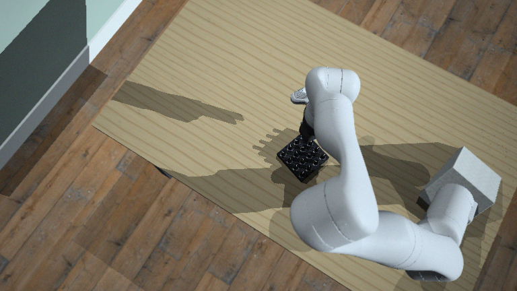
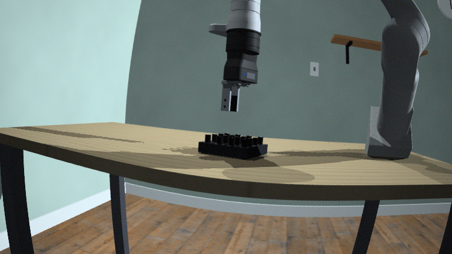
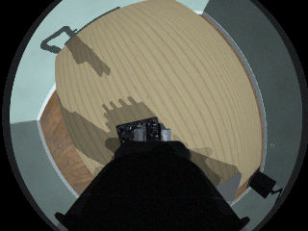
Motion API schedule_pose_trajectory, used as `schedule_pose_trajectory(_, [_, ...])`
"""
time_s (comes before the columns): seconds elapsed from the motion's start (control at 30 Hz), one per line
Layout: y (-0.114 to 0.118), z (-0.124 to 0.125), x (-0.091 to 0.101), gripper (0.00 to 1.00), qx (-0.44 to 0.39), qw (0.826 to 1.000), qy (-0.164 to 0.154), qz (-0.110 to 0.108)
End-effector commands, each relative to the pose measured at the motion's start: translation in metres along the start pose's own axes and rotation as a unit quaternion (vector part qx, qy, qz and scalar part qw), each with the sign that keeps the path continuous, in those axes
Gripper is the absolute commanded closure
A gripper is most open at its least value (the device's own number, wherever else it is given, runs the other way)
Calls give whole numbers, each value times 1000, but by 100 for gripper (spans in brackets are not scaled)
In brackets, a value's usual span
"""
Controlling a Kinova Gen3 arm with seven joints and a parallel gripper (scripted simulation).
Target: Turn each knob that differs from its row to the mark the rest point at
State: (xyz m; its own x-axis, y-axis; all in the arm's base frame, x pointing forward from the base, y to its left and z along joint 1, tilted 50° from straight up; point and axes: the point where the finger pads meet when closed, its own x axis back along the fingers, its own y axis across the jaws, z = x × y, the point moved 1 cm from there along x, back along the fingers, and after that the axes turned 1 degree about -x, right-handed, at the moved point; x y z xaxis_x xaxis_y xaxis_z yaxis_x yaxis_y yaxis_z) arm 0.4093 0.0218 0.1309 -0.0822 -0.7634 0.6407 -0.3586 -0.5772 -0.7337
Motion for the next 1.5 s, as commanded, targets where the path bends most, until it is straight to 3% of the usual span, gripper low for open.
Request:
schedule_pose_trajectory(0.0, [0, 0, 1, 54, 0, 1000, 1, 0])
schedule_pose_trajectory(0.77, [0, 1, -1, 54, 0, 1000, 1, 0])
schedule_pose_trajectory(1.47, [0, 1, -21, 54, -1, 1000, 0, 0])
